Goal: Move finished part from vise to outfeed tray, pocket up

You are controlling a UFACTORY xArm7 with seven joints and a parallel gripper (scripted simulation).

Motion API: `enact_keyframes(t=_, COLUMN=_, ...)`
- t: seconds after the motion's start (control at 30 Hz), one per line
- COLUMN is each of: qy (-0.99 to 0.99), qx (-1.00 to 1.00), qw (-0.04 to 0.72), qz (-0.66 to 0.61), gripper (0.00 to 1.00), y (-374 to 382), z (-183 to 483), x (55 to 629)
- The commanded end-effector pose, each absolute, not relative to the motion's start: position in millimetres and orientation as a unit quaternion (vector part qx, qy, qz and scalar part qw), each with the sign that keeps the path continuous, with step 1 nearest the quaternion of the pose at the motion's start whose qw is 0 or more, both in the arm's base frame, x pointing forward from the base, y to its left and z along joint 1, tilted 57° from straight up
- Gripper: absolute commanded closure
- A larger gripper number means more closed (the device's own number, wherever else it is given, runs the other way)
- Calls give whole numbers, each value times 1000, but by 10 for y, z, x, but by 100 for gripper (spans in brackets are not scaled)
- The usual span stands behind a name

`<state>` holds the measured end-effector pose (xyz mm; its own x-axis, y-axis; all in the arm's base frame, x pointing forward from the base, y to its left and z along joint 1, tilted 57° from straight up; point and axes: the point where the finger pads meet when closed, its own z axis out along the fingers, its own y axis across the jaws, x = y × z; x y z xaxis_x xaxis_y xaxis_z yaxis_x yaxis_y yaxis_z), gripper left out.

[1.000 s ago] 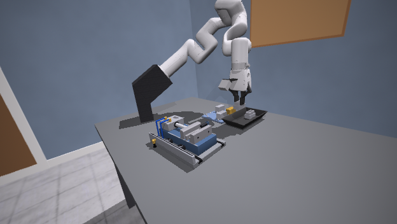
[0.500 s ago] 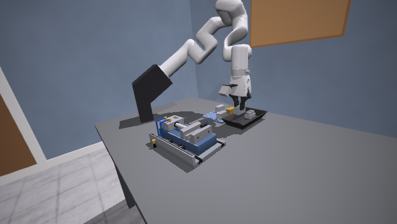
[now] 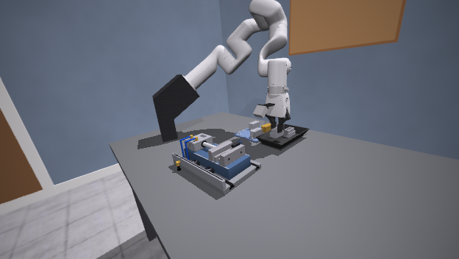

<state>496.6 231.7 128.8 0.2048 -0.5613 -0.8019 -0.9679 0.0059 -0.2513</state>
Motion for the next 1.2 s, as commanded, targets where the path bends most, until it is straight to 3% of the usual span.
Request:
enact_keyframes(t=0.0, qy=581, qx=-659, qw=410, qz=247, gripper=100, y=2343, z=1260, x=4995)
enact_keyframes(t=1.17, qy=581, qx=-659, qw=410, qz=247, gripper=100, y=2445, z=1195, x=5014)
